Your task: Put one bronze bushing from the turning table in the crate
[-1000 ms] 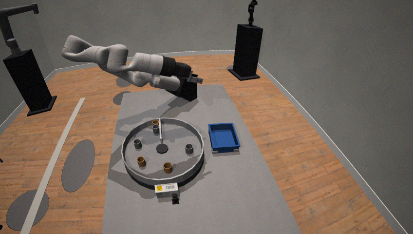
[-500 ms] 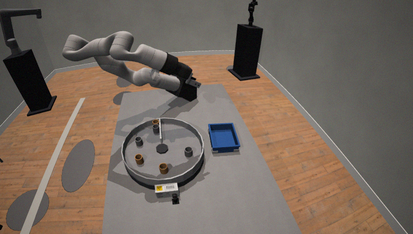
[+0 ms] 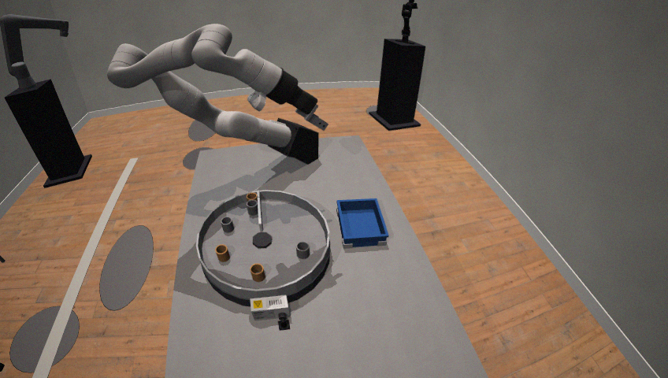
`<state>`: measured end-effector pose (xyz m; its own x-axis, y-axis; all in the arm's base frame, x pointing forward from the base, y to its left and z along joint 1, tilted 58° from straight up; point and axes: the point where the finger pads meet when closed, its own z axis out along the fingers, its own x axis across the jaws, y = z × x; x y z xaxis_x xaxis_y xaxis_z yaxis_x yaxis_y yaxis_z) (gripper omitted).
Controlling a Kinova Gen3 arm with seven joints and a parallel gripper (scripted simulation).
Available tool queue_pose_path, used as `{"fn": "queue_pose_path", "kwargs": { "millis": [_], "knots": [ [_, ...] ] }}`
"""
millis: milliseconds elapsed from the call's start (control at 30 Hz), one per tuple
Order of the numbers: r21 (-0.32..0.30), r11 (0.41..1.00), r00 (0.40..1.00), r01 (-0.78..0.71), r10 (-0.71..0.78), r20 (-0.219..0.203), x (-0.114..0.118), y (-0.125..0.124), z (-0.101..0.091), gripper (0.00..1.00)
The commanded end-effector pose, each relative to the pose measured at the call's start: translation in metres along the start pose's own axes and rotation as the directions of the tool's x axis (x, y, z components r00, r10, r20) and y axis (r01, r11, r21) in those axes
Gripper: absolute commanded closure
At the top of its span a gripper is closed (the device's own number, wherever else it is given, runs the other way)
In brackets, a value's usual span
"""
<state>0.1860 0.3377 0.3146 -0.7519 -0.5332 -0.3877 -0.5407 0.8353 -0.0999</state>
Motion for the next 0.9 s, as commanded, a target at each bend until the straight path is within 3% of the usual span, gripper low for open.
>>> {"fn": "queue_pose_path", "kwargs": {
  "millis": [0,400,567,867],
  "knots": [
    [0.176,0.984,1.000,-0.024,0.025,0.000,-0.0117,-0.0122,0.0007,0.00],
    [0.176,0.984,1.000,-0.024,0.025,0.000,-0.0117,-0.0122,0.0007,0.00],
    [0.390,0.921,1.000,-0.005,0.015,-0.022,-0.0110,-0.0106,-0.0010,0.00],
    [0.390,0.921,1.000,-0.005,0.015,-0.022,-0.0110,-0.0106,-0.0010,0.00]
  ]
}}
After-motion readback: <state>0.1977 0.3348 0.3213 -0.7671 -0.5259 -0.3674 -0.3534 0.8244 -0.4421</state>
